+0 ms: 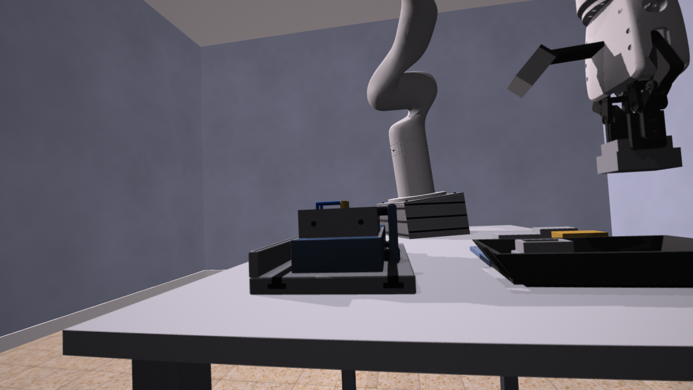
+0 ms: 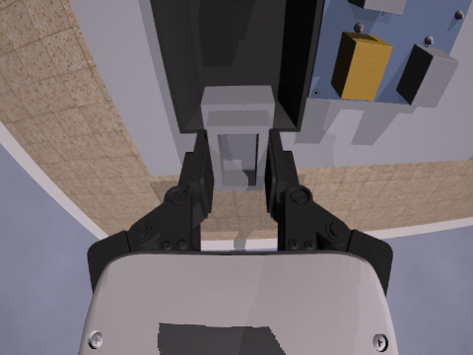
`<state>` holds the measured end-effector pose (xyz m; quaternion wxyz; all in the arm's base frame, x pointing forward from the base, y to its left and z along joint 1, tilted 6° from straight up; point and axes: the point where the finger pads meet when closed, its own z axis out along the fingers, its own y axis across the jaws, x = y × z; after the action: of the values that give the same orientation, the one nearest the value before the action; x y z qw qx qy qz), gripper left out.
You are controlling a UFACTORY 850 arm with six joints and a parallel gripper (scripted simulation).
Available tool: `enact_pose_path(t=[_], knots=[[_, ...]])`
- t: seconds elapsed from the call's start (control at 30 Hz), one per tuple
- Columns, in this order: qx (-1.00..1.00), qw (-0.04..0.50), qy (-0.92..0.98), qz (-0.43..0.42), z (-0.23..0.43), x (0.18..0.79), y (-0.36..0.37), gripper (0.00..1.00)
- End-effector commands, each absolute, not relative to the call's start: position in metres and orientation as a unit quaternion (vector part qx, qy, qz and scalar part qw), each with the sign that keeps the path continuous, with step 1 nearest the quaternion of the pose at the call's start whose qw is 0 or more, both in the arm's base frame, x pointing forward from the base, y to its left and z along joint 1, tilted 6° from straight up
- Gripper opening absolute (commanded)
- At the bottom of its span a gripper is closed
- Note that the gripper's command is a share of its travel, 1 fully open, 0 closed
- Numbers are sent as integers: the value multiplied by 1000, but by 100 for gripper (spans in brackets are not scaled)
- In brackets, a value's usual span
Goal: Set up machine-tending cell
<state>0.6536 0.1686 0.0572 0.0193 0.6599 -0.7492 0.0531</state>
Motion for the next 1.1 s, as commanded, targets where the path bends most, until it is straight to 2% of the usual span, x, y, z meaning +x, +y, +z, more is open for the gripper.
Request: enact_pose_path(t=[0.0,1.07], knots=[[660,18,-749,54,57,655,169,0],[660,18,-749,54,15,657,164,0]])
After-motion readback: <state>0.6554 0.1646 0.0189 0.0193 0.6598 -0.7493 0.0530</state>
